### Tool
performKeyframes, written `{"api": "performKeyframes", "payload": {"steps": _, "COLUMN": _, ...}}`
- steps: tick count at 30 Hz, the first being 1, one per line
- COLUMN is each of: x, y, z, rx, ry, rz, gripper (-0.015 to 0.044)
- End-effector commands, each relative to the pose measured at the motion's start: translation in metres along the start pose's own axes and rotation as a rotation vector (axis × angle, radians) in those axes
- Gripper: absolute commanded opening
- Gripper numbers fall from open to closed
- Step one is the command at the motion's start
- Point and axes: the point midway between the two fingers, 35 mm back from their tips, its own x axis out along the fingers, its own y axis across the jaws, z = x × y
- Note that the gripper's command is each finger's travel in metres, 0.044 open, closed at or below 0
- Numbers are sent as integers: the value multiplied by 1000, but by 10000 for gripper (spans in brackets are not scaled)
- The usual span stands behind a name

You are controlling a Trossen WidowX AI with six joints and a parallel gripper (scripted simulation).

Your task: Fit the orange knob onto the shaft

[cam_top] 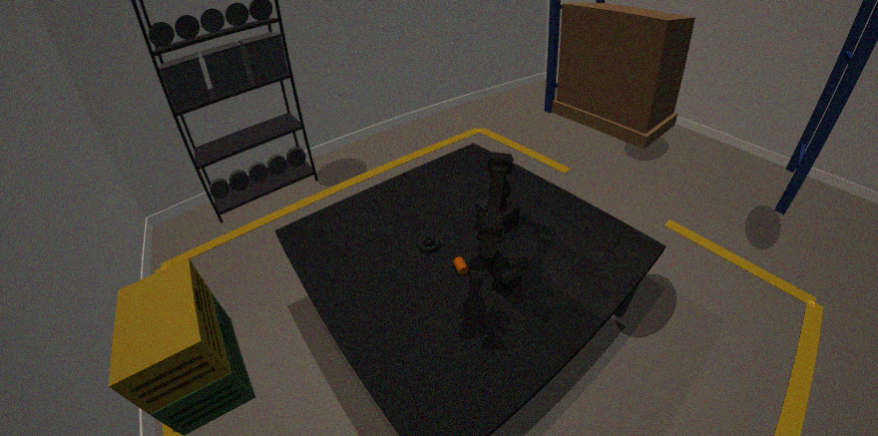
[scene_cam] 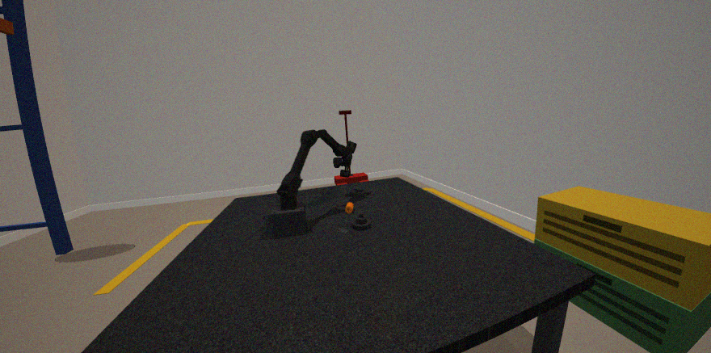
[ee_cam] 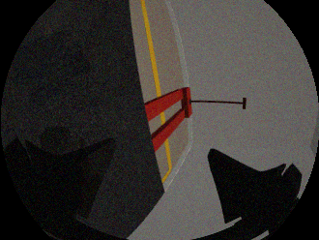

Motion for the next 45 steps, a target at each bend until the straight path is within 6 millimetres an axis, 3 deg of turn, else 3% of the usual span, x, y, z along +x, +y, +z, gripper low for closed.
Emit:
{"api": "performKeyframes", "payload": {"steps": 1, "x": -42, "y": 57, "z": -33, "rx": 392, "ry": 206, "rz": 172, "gripper": 440}}
{"api": "performKeyframes", "payload": {"steps": 8, "x": -127, "y": 148, "z": -53, "rx": 947, "ry": 575, "rz": 389, "gripper": 440}}
{"api": "performKeyframes", "payload": {"steps": 14, "x": -212, "y": 219, "z": -33, "rx": 1369, "ry": 944, "rz": 552, "gripper": 440}}
{"api": "performKeyframes", "payload": {"steps": 16, "x": -225, "y": 228, "z": -27, "rx": 1425, "ry": 1004, "rz": 576, "gripper": 440}}
{"api": "performKeyframes", "payload": {"steps": 25, "x": -226, "y": 228, "z": -27, "rx": 1427, "ry": 1006, "rz": 577, "gripper": 440}}
{"api": "performKeyframes", "payload": {"steps": 29, "x": -214, "y": 247, "z": -32, "rx": 1427, "ry": 1006, "rz": 577, "gripper": 440}}
{"api": "performKeyframes", "payload": {"steps": 45, "x": -205, "y": 263, "z": -36, "rx": 1427, "ry": 1006, "rz": 577, "gripper": 440}}
